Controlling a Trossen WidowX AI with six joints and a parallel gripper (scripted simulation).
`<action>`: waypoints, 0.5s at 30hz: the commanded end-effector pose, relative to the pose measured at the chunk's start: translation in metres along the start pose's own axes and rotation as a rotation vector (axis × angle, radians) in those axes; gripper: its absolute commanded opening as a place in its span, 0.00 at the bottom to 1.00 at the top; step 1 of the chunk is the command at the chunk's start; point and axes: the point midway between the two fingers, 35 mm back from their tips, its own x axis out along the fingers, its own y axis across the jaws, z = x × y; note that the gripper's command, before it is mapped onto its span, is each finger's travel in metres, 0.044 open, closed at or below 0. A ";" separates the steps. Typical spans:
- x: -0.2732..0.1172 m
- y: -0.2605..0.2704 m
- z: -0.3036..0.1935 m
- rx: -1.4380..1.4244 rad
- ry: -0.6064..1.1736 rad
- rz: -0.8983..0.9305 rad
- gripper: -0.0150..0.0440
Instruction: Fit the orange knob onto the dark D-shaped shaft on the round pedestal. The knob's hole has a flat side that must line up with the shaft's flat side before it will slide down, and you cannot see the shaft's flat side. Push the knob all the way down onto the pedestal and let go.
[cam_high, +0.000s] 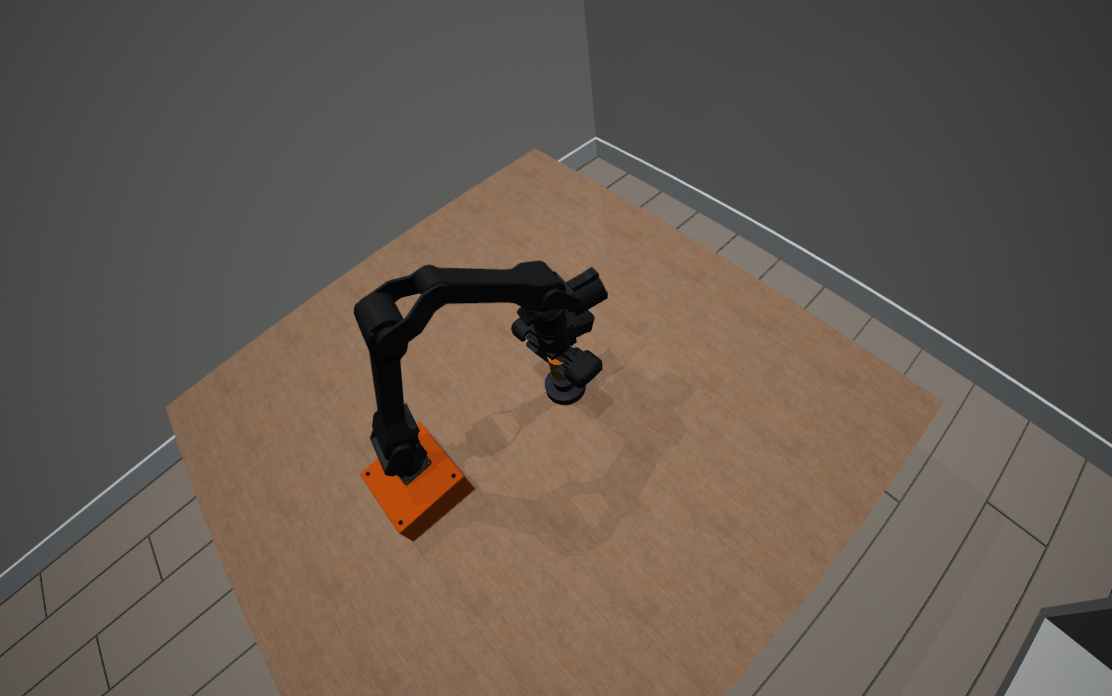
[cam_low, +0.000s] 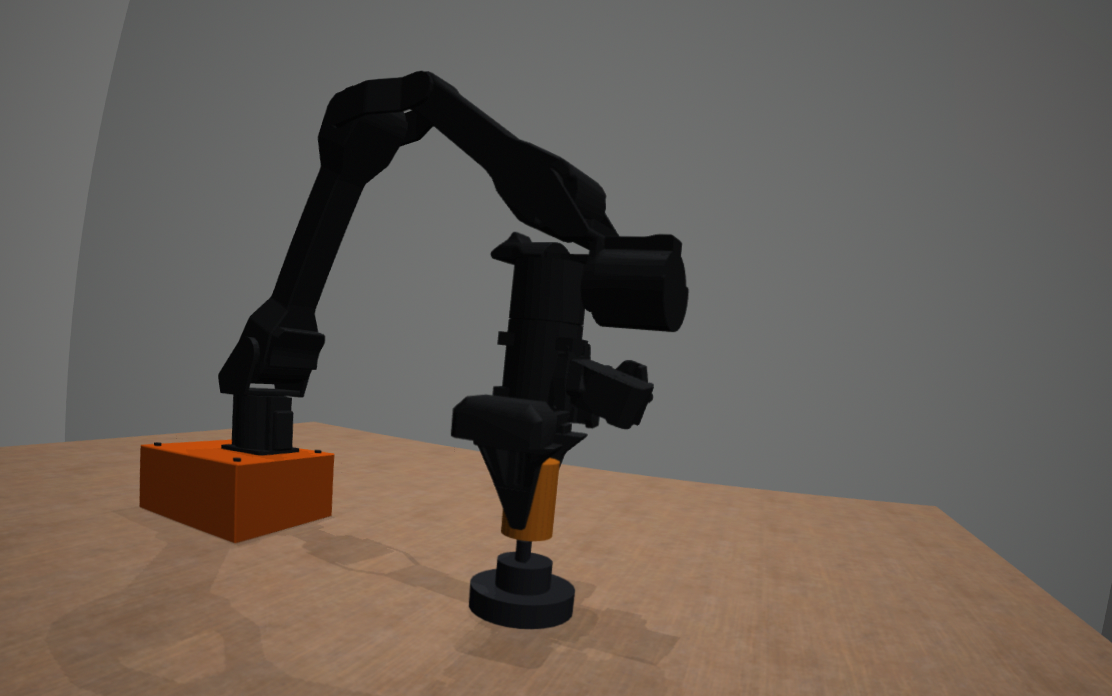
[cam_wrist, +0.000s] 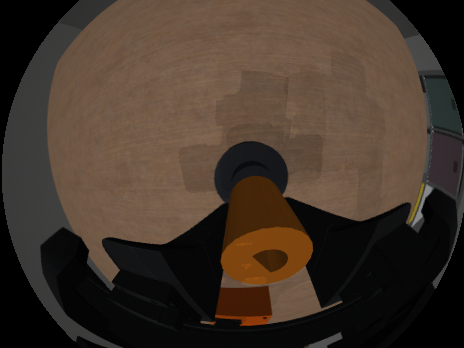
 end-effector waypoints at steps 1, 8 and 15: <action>0.005 -0.001 0.001 -0.004 -0.002 -0.003 0.25; 0.000 -0.001 0.002 0.000 -0.002 -0.003 0.25; 0.002 -0.002 0.003 0.000 -0.002 -0.003 0.25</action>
